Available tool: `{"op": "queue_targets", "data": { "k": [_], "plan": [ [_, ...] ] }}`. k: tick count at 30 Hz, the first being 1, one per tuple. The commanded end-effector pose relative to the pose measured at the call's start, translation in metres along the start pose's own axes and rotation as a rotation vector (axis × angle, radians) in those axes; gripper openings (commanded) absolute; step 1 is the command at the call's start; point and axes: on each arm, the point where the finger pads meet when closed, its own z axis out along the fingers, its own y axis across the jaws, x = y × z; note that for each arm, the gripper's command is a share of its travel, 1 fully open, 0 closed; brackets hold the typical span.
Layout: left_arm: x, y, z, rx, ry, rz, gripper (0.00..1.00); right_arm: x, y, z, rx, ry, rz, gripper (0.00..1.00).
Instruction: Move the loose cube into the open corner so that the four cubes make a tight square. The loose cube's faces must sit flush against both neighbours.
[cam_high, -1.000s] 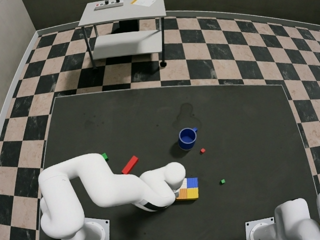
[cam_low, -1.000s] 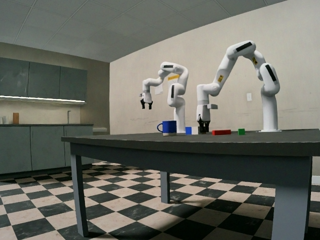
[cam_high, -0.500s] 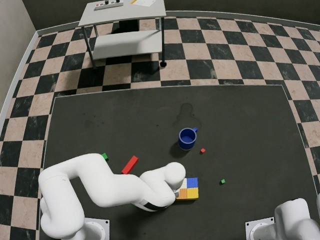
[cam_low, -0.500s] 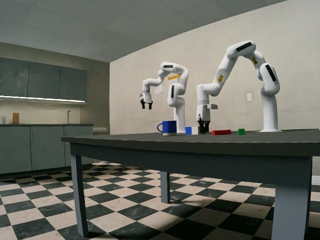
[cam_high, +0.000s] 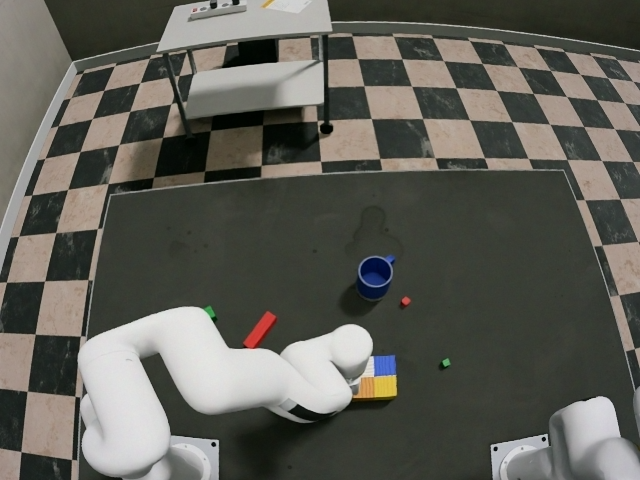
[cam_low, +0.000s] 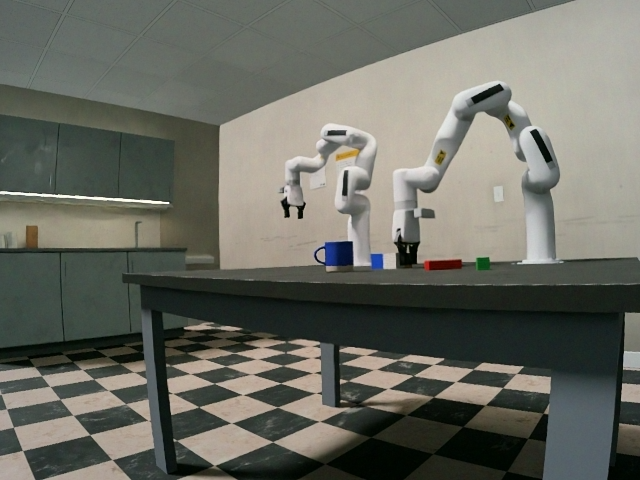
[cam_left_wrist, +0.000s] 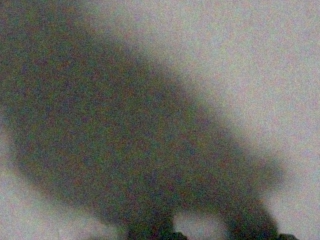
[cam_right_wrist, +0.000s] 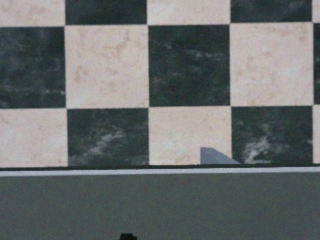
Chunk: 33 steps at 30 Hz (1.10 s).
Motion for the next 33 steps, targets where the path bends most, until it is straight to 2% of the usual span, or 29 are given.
{"op": "queue_targets", "data": {
  "k": [1, 33],
  "plan": [
    [-0.0017, 0.0005, -0.0009, -0.001, -0.002, 0.0, 0.46, 0.0005, 0.0, -0.0009, 0.0, 0.002, 0.0, 1.0],
    [0.0051, 0.0005, -0.0009, -0.001, -0.002, 0.0, 0.46, 0.0005, 0.0, -0.0009, 0.0, 0.002, 0.0, 1.0]
  ]
}}
